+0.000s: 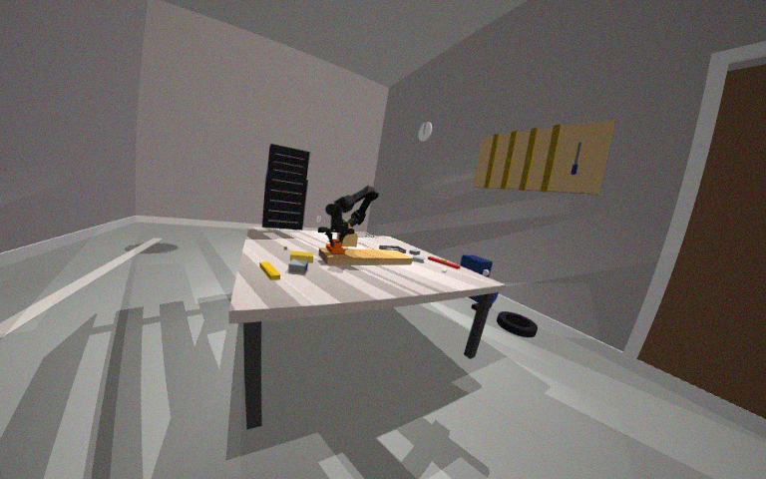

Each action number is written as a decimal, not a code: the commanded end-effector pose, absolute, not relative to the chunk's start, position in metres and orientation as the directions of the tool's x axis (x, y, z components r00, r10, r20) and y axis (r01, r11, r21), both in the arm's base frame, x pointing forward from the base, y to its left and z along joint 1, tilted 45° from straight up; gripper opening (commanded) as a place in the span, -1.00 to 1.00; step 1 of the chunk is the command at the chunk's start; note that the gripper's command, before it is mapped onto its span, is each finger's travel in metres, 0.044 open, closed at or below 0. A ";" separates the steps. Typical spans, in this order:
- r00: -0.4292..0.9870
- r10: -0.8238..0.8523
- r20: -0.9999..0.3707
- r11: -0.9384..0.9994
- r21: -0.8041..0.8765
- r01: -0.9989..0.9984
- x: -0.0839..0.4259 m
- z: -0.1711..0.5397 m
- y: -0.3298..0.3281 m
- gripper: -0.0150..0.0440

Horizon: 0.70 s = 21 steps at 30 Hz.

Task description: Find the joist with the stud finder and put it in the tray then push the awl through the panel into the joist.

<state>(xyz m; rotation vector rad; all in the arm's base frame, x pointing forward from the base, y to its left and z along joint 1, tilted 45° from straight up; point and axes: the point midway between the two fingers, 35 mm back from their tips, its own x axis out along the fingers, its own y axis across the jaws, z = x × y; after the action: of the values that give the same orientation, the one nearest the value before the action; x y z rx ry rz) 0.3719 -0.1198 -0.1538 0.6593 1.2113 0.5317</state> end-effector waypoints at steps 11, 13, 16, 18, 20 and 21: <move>0.291 0.671 -0.682 0.719 0.694 -0.032 0.370 -0.093 -0.190 -0.49; 0.291 0.671 -0.682 0.719 0.694 -0.032 0.370 -0.092 -0.191 -0.49; 0.291 0.671 -0.682 0.719 0.694 -0.032 0.370 -0.092 -0.191 -0.49; 0.290 0.671 -0.683 0.721 0.692 -0.039 0.372 -0.089 -0.189 -0.49; 0.288 0.670 -0.685 0.725 0.686 -0.055 0.375 -0.083 -0.184 -0.49; 0.286 0.669 -0.686 0.728 0.682 -0.067 0.377 -0.079 -0.181 -0.49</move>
<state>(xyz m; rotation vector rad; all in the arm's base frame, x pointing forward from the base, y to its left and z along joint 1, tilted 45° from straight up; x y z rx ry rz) 0.3704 -0.1852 -0.0935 0.6457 1.2024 0.5192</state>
